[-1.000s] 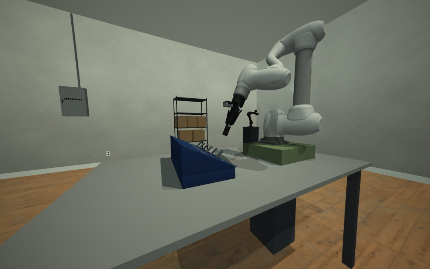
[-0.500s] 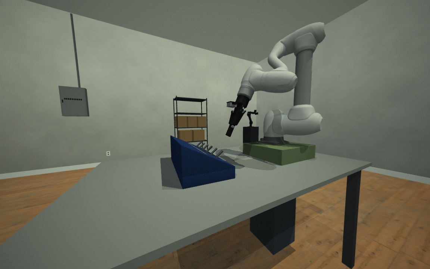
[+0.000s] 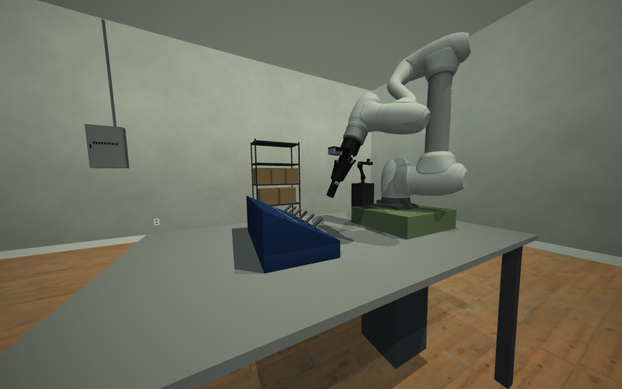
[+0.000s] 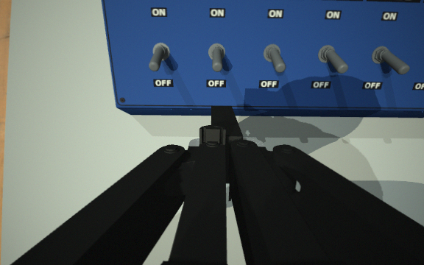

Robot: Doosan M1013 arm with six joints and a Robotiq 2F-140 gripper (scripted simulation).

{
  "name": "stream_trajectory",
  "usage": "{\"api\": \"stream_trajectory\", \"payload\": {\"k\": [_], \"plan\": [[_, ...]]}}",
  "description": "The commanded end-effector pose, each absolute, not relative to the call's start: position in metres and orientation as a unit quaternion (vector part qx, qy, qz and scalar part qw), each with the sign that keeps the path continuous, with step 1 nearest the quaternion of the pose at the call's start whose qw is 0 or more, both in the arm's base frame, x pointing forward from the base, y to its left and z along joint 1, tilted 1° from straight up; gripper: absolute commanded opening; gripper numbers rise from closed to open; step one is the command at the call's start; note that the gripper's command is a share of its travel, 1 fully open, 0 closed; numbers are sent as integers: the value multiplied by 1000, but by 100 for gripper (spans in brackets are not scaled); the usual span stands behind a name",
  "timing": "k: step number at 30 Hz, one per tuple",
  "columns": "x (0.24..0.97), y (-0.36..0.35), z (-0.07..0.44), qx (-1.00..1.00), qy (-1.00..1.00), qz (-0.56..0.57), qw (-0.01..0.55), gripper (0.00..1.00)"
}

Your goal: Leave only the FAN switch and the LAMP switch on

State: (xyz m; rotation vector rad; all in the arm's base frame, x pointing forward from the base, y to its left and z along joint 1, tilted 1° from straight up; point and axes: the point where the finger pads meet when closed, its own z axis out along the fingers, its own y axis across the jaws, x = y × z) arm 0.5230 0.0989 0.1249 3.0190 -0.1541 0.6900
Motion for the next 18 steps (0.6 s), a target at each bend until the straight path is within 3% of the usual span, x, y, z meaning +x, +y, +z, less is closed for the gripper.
{"api": "stream_trajectory", "payload": {"k": [1, 18], "plan": [[523, 99, 125, 973, -50, 223, 20, 10], [525, 99, 122, 973, -50, 223, 20, 10]]}}
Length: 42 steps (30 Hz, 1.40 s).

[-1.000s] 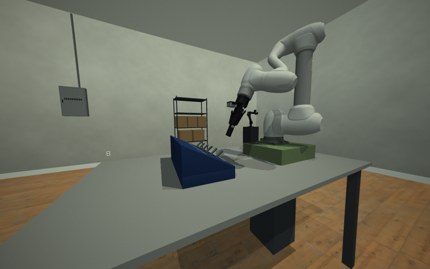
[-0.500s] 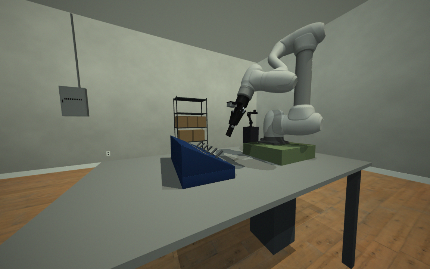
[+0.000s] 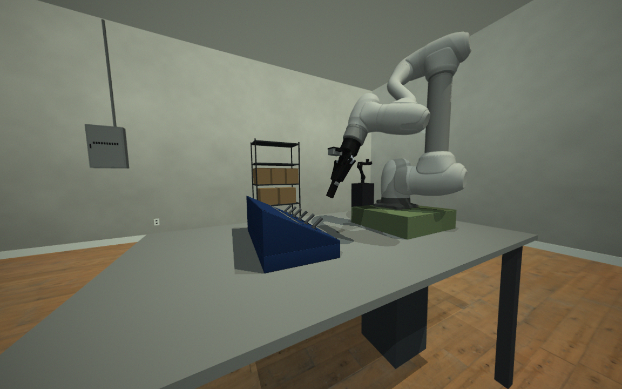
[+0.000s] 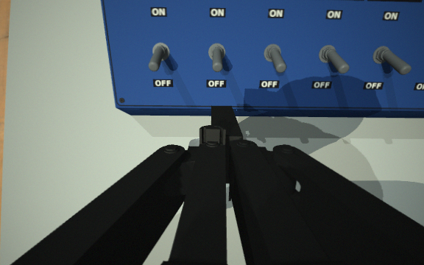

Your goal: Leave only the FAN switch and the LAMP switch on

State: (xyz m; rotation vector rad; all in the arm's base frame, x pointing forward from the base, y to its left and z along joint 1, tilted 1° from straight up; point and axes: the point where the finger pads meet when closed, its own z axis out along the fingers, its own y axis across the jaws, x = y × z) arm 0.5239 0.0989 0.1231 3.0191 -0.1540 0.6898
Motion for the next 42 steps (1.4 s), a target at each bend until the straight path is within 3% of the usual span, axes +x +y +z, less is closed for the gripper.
{"api": "stream_trajectory", "payload": {"k": [1, 42], "plan": [[526, 99, 121, 973, -50, 223, 20, 10], [564, 94, 40, 973, -50, 223, 20, 10]]}}
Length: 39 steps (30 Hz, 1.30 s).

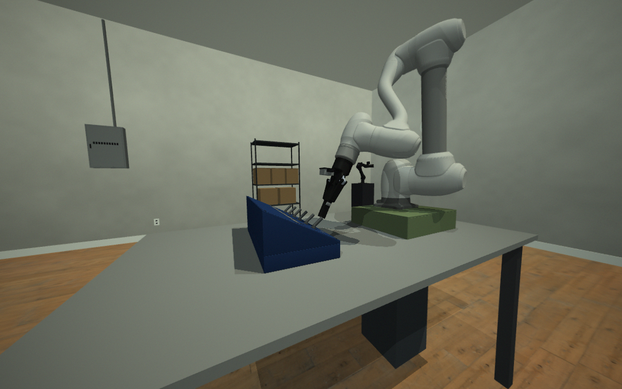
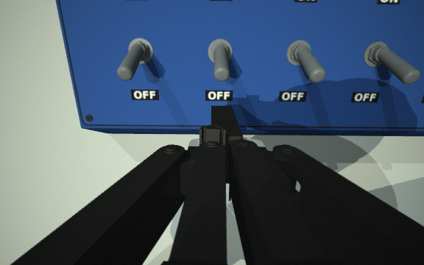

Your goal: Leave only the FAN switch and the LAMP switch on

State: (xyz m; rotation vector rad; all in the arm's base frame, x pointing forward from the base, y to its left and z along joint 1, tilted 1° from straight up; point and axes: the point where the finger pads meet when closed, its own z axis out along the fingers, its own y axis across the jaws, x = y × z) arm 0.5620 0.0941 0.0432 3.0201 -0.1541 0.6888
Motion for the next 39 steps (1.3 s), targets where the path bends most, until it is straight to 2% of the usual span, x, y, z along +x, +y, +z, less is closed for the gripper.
{"api": "stream_trajectory", "payload": {"k": [1, 39], "plan": [[565, 94, 39, 973, -50, 223, 20, 10], [568, 94, 32, 973, -50, 223, 20, 10]]}}
